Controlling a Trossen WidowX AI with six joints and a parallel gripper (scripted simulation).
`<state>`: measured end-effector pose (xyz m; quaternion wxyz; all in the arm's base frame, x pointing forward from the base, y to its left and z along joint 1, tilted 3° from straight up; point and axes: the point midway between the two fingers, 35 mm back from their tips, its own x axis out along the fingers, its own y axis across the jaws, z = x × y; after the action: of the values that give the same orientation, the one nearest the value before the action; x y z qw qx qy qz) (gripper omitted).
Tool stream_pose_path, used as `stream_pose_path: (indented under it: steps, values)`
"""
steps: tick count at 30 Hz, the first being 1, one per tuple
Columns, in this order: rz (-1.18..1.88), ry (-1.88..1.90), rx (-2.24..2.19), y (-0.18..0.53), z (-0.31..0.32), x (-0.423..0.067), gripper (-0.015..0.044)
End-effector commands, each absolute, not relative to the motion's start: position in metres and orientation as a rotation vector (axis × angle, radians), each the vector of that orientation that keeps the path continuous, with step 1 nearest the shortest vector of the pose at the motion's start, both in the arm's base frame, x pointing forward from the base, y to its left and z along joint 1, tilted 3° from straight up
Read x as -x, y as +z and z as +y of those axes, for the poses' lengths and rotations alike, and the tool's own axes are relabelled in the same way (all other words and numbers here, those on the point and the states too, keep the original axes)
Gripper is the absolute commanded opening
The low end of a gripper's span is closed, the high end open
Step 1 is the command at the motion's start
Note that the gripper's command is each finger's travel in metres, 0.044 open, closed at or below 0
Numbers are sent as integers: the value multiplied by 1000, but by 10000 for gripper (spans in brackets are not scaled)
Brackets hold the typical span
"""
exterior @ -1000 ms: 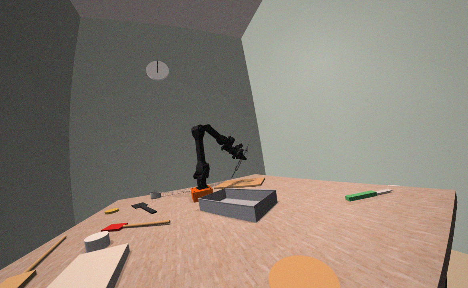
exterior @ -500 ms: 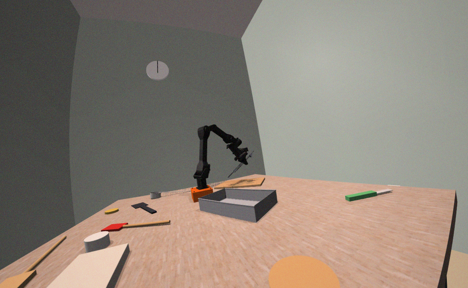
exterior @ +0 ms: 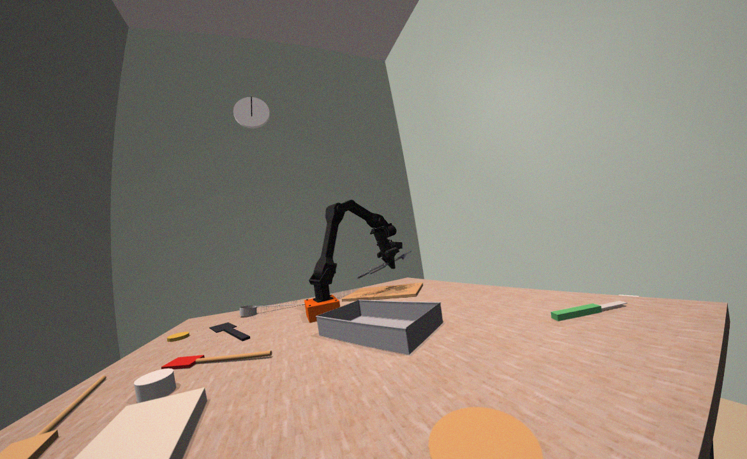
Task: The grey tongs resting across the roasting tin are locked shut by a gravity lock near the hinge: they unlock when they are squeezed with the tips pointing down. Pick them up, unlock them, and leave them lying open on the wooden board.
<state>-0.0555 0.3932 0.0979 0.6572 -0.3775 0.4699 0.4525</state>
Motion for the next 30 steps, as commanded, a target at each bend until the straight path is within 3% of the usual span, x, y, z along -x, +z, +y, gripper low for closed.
stream_pose_path:
  steps: [1,9,30]
  values:
    - [1140,997,866,98,394,54,-150]
    - [1304,915,911,90,387,50,-150]
    - [1307,913,912,72,389,49,-150]
